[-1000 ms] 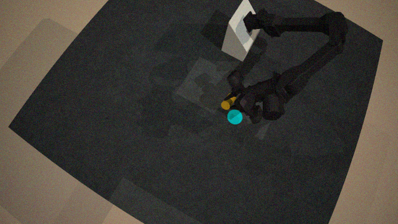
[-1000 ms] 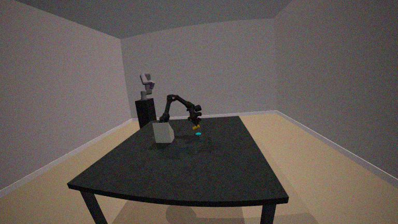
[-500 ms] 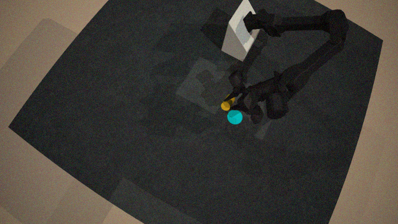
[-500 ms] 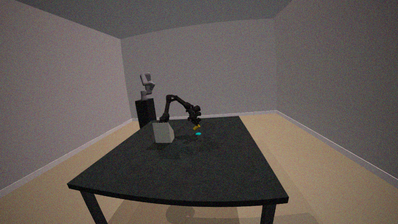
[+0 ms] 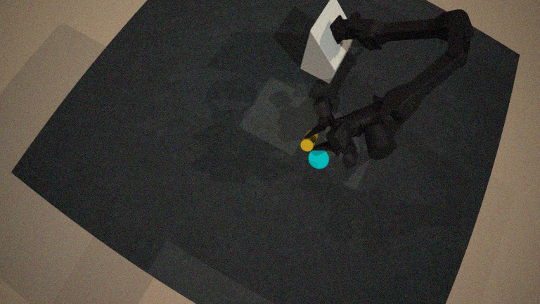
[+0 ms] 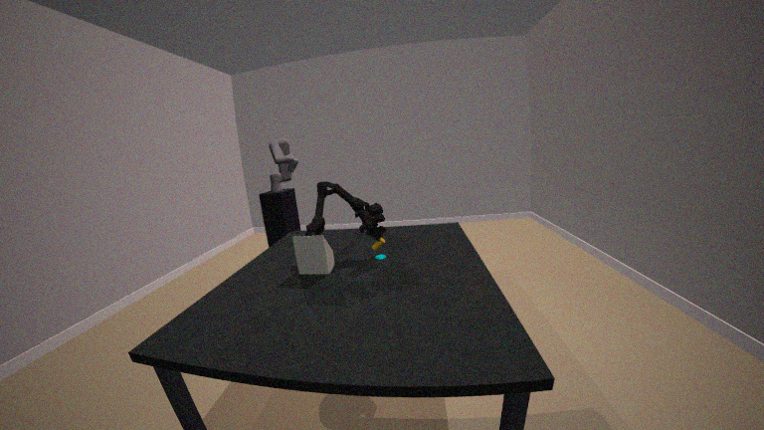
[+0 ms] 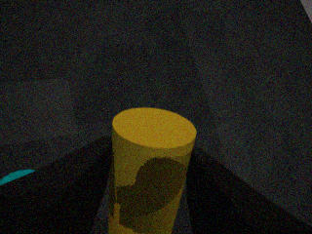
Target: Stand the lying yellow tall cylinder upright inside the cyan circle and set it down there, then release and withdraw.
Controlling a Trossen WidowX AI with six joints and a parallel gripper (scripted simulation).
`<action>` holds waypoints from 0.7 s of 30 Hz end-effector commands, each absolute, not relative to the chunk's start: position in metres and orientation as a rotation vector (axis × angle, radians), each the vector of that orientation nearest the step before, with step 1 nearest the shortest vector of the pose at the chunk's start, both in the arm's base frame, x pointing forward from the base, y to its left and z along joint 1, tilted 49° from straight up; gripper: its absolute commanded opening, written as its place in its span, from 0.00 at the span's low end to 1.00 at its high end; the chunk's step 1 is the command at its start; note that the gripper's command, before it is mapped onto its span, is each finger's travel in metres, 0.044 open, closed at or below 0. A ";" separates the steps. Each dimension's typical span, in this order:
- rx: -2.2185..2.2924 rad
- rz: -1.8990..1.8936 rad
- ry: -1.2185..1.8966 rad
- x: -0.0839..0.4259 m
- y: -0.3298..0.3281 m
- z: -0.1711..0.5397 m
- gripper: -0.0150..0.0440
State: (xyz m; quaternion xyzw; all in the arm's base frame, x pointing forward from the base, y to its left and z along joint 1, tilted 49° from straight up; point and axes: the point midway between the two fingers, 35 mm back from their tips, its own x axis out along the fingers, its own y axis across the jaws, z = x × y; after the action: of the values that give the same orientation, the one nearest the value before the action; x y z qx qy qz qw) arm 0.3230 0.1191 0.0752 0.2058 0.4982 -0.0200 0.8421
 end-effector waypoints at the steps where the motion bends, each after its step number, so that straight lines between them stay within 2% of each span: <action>1: 0.443 -0.058 1.024 0.323 0.118 0.077 0.43; 21: 0.480 -0.099 0.891 0.322 0.119 0.084 0.43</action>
State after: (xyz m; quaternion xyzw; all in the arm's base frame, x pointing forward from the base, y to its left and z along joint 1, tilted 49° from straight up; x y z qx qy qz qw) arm 0.3226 0.1205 0.0818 0.2245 0.4368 -0.0418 0.8701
